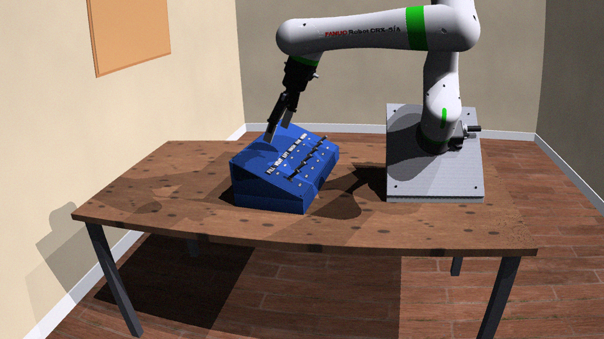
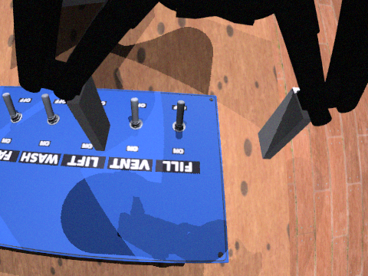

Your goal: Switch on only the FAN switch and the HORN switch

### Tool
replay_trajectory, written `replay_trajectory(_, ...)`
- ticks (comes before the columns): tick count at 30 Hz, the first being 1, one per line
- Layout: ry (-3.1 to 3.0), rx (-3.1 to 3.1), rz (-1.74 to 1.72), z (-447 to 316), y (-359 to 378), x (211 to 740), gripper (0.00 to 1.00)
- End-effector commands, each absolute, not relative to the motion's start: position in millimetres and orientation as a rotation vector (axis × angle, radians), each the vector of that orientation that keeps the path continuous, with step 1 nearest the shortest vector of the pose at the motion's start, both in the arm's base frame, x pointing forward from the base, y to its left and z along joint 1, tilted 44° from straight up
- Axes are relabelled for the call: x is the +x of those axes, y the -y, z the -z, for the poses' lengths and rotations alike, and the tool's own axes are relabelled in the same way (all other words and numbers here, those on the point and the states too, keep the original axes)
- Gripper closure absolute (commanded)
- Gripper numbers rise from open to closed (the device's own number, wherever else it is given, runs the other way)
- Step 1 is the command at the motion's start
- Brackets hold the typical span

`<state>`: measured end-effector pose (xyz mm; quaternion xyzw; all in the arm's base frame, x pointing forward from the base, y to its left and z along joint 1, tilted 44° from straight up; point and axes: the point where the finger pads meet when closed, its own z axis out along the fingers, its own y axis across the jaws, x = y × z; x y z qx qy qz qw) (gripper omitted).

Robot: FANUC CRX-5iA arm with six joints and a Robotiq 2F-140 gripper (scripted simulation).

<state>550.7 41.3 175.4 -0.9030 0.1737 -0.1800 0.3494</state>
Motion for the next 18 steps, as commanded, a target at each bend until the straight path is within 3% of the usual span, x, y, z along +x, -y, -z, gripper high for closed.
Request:
replay_trajectory(1, -0.451, -2.339, 0.467, -166, -49, 557, 0.00)
replay_trajectory(18, -0.451, -2.339, 0.467, -148, -64, 569, 0.00)
